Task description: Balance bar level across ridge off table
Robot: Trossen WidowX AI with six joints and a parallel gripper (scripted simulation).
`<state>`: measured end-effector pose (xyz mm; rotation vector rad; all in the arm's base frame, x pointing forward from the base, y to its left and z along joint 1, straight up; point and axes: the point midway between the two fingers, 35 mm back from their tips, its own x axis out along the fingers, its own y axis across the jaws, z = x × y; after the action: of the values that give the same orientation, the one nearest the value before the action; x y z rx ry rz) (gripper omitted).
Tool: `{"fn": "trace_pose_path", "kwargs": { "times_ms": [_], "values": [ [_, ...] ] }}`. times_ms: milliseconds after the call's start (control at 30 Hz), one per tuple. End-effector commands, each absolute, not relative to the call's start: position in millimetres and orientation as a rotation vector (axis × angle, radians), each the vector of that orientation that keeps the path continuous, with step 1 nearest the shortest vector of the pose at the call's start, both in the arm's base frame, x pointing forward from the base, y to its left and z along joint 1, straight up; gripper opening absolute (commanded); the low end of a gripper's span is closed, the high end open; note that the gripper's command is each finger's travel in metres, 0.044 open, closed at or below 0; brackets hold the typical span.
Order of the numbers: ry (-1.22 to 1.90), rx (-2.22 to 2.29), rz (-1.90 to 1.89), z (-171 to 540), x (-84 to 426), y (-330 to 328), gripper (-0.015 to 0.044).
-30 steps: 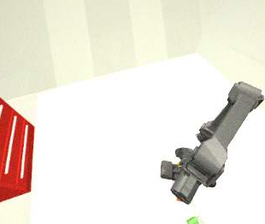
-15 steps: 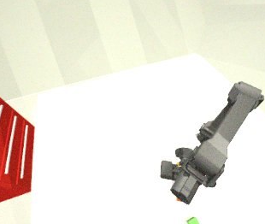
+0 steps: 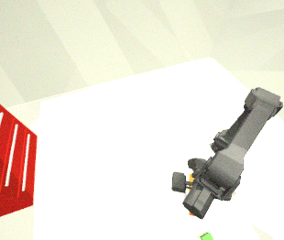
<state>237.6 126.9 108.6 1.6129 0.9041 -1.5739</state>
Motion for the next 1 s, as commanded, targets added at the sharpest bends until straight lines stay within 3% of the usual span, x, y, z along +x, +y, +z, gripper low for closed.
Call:
{"fn": "trace_pose_path", "kwargs": {
  "times_ms": [0, 133, 433, 967],
  "values": [
    [0.905, 1.613, -1.574, 108.7, 237.5, 127.0, 0.0440],
    [0.905, 1.613, -1.574, 115.7, 238.5, 127.5, 0.0440],
    [0.904, 1.613, -1.574, 206.8, 235.7, 126.0, 0.0440],
    [0.904, 1.613, -1.574, 208.5, 235.4, 125.8, 0.0440]
  ]
}}
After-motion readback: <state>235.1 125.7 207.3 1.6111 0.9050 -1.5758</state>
